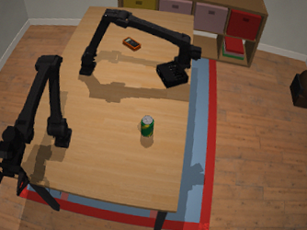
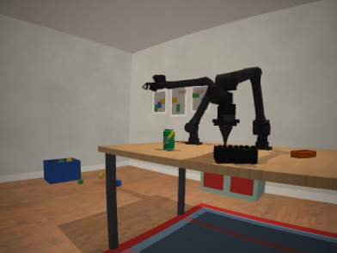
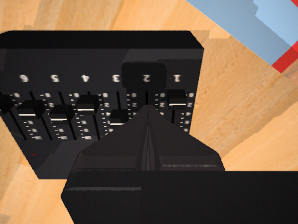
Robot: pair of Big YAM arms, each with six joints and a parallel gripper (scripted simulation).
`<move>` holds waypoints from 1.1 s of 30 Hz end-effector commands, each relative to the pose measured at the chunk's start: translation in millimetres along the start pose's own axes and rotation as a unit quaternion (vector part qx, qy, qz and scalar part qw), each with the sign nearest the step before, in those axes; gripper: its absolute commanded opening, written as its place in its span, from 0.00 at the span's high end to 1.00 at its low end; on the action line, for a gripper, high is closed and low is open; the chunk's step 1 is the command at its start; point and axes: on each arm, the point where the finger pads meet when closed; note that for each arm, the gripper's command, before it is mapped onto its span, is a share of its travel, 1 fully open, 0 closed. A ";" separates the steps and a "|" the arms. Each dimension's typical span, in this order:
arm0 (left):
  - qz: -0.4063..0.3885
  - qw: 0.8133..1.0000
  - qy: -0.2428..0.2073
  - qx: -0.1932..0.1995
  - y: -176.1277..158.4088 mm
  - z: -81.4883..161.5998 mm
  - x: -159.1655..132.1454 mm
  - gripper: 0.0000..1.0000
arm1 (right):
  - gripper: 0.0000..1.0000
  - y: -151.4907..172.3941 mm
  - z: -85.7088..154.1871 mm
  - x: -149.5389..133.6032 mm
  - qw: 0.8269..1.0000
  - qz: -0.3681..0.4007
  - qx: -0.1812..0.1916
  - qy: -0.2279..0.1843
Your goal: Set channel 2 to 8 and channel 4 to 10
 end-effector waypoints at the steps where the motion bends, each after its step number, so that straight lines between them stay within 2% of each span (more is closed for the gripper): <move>1: 0.009 1.000 -0.005 -0.001 1.8 -5.4 4.7 1.00 | 0.00 2.6 -6.8 -9.2 1.000 -0.003 0.004 0.004; 4: 0.009 1.000 -0.003 0.000 1.9 -10.1 4.4 1.00 | 0.00 2.6 -6.8 -9.2 1.000 -0.003 0.004 0.004; 10: 0.009 1.000 -0.014 -0.006 -0.1 -0.7 8.2 1.00 | 0.00 2.6 -6.8 -9.2 1.000 -0.003 0.004 0.004; 33: 0.009 1.000 -0.012 -0.005 0.3 -2.8 7.5 1.00 | 0.00 2.6 -6.8 -9.2 1.000 -0.003 0.004 0.004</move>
Point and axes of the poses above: on each arm, the point where the finger pads meet when closed, its own z axis back along the fingers, its own y axis across the jaws, x = y × z, and after that the axes turned 3 degrees about -z, right-handed
